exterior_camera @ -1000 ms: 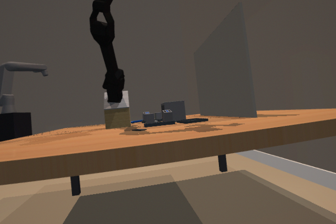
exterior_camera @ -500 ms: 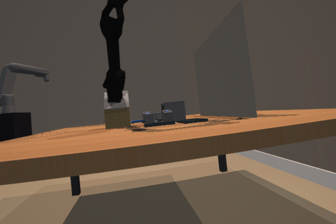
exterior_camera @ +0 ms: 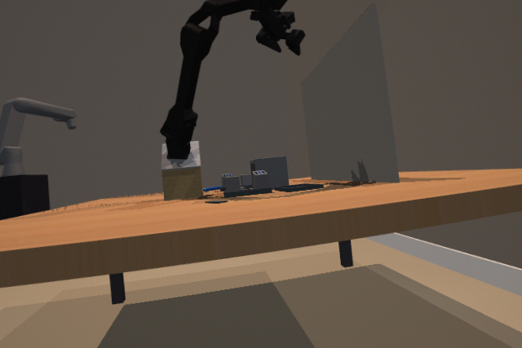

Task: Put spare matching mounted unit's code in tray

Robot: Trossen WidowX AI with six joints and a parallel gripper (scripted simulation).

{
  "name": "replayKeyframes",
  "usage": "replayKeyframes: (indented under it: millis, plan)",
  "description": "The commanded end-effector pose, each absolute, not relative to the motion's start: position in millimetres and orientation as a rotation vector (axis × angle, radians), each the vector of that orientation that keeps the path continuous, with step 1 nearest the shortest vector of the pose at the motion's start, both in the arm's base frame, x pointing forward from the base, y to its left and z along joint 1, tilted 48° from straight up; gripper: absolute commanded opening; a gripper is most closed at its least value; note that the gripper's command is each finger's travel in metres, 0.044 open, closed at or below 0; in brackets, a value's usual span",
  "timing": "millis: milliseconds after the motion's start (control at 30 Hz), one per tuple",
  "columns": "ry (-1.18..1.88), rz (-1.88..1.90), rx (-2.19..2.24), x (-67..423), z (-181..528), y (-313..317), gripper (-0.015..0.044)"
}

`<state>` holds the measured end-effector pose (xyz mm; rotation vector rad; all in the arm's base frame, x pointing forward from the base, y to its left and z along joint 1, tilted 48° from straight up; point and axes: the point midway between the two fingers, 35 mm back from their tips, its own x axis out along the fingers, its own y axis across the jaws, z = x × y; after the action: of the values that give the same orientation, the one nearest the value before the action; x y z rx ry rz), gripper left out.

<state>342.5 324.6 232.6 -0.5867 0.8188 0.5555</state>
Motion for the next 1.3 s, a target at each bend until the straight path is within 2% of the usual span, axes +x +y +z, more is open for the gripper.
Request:
replayKeyframes:
  millis: [0, 200, 433, 1133, 1267]
  plan:
    - [1.010, 0.332, -0.587, 355, 179, 286, 0.0440]
    - [1.232, -0.071, -0.611, 362, 114, 215, 0.0440]
    - [1.352, -0.538, -0.713, 356, 67, 132, 0.0440]
    - [1.351, -0.554, -0.712, 355, 67, 129, 0.0440]
    - [1.289, -0.629, -0.584, 353, 82, 109, 0.0440]
